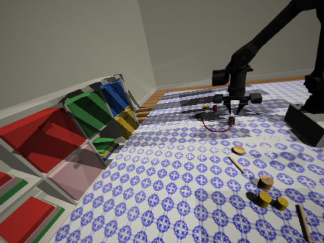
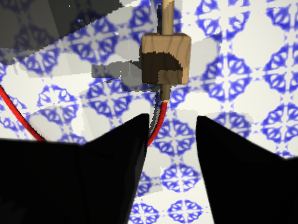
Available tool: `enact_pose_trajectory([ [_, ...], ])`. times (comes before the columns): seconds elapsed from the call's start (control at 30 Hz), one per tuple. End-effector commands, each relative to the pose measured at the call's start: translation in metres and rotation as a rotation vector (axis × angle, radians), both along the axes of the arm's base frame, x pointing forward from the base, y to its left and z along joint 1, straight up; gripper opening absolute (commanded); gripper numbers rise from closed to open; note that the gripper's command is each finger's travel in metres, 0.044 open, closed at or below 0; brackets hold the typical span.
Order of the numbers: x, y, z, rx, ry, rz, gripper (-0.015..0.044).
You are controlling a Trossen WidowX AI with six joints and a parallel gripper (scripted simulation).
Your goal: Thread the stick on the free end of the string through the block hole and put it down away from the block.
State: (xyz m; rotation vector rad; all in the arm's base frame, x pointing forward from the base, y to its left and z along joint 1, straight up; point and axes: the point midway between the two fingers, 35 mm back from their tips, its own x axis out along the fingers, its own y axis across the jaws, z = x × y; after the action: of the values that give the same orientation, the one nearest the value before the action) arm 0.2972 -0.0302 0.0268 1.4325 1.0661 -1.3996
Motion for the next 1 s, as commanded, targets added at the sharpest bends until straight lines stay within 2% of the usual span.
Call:
enact_pose_trajectory([
  [0.0,0.001,0.000,0.030,-0.002,-0.022,0.000,0.0124],
  [0.2,0.005,-0.002,0.026,-0.006,-0.038,0.060,0.0124],
  [0.8,-0.004,-0.029,0.027,-0.055,-0.034,1.711,0.0124],
  [0.97,-0.006,-0.035,0.027,-0.060,-0.030,1.987,0.0124],
])
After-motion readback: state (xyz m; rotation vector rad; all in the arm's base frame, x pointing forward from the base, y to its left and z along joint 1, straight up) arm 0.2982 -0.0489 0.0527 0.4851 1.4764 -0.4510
